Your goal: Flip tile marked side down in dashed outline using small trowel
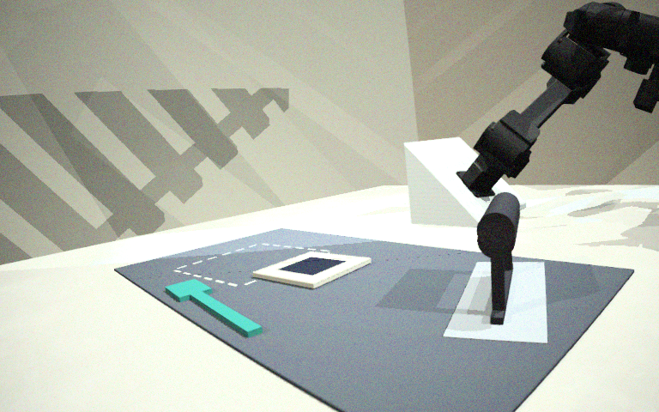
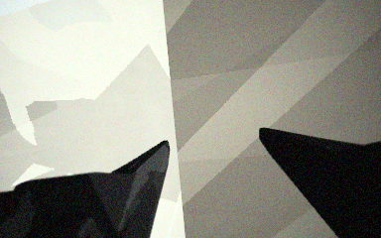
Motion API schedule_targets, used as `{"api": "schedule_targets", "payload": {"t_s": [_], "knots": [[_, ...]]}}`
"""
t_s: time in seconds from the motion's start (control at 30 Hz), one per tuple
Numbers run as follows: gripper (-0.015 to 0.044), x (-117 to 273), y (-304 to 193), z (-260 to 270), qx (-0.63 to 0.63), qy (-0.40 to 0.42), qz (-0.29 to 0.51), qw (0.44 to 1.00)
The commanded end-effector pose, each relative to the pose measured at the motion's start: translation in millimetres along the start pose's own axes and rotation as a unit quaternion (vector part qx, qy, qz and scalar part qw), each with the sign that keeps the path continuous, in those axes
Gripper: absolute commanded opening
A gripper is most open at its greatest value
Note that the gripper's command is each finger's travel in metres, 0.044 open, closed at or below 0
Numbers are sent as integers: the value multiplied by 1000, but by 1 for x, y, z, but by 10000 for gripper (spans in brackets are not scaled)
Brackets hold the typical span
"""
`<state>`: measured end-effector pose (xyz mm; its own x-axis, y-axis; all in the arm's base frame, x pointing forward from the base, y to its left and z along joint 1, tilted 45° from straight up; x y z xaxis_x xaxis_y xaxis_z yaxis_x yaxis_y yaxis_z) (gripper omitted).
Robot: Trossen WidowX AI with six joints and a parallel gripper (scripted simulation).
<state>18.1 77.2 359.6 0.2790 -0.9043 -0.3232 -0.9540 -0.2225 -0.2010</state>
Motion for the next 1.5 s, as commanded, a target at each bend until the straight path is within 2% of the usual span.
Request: {"api": "schedule_targets", "payload": {"t_s": [0.0, 0.33, 0.67, 0.8, 1.33, 1.47], "knots": [[374, 0, 0, 0, 0, 0, 0, 1000], [111, 0, 0, 0, 0, 0, 0, 1000], [100, 0, 0, 0, 0, 0, 0, 1000], [0, 0, 0, 0, 0, 0, 0, 1000], [0, 0, 0, 0, 0, 0, 0, 1000], [100, 0, 0, 0, 0, 0, 0, 1000]]}}
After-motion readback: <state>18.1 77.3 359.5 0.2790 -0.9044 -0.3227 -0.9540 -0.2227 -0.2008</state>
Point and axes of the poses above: the point midway between the two fingers, 35 mm back from their tips, its own x axis back along the fingers, its own z axis across the jaws, y = z × x, the point moved 8 cm from there along x, back along the fingers, and after that the axes turned 6 degrees about x, right-handed, at the moved point
